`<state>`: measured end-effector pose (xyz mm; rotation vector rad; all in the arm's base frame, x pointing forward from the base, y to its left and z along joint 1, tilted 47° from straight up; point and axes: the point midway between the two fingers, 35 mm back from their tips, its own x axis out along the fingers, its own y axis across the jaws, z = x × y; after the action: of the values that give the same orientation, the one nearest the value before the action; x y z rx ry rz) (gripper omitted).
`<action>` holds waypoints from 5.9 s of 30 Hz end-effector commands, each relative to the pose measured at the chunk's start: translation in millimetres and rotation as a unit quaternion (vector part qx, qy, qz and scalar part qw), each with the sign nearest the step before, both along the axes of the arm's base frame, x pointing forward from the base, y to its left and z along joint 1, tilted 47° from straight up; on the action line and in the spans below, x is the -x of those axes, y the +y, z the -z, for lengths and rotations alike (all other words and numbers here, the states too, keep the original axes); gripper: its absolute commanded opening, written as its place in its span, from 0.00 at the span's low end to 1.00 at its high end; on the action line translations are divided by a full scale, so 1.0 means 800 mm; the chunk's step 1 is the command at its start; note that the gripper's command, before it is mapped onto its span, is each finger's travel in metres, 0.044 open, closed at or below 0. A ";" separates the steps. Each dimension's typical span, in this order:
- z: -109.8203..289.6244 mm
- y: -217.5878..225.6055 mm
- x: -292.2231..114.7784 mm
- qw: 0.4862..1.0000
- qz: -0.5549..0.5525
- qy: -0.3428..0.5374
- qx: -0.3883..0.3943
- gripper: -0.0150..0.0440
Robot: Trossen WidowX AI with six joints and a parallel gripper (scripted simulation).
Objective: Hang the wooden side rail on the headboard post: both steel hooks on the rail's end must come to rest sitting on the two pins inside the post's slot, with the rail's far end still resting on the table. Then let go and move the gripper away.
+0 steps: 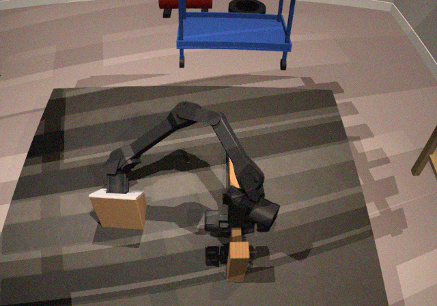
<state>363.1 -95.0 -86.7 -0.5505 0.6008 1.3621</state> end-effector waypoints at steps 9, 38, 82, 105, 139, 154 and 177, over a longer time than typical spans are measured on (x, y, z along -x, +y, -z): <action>-0.001 -0.010 -0.001 1.000 0.007 -0.003 0.003 0.25; 0.002 -0.012 0.001 1.000 0.007 -0.003 0.003 0.25; 0.006 -0.016 0.000 1.000 0.007 -0.003 0.003 0.25; 0.007 -0.019 0.000 1.000 0.007 -0.003 0.003 0.25; 0.010 -0.021 0.000 1.000 0.007 -0.004 0.003 0.25; 0.011 -0.023 0.000 1.000 0.007 -0.004 0.003 0.25; 0.014 -0.023 0.001 1.000 0.007 -0.004 0.003 0.25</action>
<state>362.0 -106.3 -98.7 -0.5494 0.6002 1.3617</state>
